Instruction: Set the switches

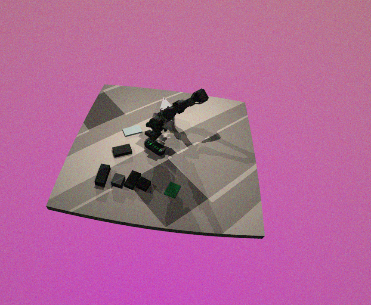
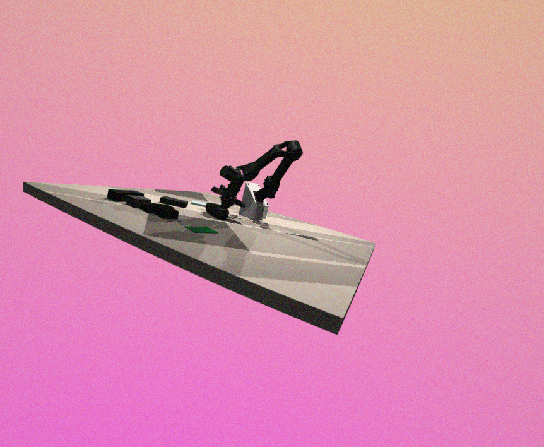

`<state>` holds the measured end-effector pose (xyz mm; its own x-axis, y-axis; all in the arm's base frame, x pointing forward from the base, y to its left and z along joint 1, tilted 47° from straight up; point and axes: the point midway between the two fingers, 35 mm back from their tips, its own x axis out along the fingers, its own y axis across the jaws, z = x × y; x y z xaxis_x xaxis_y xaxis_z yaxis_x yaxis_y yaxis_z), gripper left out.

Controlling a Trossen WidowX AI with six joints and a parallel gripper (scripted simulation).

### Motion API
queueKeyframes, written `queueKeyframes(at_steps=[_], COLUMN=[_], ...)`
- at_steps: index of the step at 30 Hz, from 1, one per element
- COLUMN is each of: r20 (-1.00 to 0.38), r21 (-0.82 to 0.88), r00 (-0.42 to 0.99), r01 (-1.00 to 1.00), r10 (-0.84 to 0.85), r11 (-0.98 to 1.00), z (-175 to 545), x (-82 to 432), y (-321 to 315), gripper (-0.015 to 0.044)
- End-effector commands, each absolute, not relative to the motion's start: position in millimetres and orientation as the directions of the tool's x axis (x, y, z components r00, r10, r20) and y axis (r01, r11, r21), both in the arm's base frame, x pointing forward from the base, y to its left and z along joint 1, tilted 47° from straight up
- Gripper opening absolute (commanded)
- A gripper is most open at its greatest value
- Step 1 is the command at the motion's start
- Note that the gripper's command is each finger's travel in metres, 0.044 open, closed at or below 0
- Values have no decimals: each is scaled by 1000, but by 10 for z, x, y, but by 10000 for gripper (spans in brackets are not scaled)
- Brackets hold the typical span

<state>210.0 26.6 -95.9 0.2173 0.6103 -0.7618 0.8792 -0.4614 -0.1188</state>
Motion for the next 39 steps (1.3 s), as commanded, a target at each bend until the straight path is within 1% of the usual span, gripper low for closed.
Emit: queueKeyframes(at_steps=[1, 39], r20=[-758, -758], r21=[-127, -126], r00=[216, 216], r01=[877, 877], r10=[616, 616], r11=[-463, -463], z=[-968, -1020], x=[2085, 2220], y=[292, 250], gripper=[0, 0])
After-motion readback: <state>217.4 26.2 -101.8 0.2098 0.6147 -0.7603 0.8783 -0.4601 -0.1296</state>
